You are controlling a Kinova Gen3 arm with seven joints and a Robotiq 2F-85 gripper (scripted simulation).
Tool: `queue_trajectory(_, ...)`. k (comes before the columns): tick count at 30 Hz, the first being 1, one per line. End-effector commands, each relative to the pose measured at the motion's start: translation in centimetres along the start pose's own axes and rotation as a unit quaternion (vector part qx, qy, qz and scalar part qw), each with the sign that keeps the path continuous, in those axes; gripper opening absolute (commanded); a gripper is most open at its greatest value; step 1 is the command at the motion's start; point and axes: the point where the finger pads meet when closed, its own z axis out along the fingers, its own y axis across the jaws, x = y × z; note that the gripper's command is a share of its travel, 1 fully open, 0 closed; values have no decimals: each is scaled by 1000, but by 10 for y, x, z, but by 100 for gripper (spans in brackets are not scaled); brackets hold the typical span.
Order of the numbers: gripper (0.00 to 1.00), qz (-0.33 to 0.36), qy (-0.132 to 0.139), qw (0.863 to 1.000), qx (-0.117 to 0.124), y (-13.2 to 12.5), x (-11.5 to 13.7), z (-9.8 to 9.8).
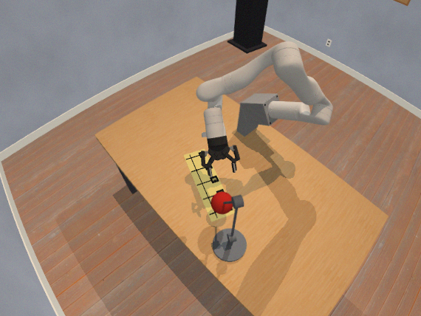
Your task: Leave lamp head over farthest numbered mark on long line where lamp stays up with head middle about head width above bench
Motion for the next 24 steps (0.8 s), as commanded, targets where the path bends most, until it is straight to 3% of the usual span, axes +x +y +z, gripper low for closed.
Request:
queue_trajectory(1,100,4,-1,1000,-6,0,7,1)
queue_trajectory(8,100,5,-2,1000,-8,-2,12,2)
queue_trajectory(24,100,4,-2,1000,-4,-2,9,41)
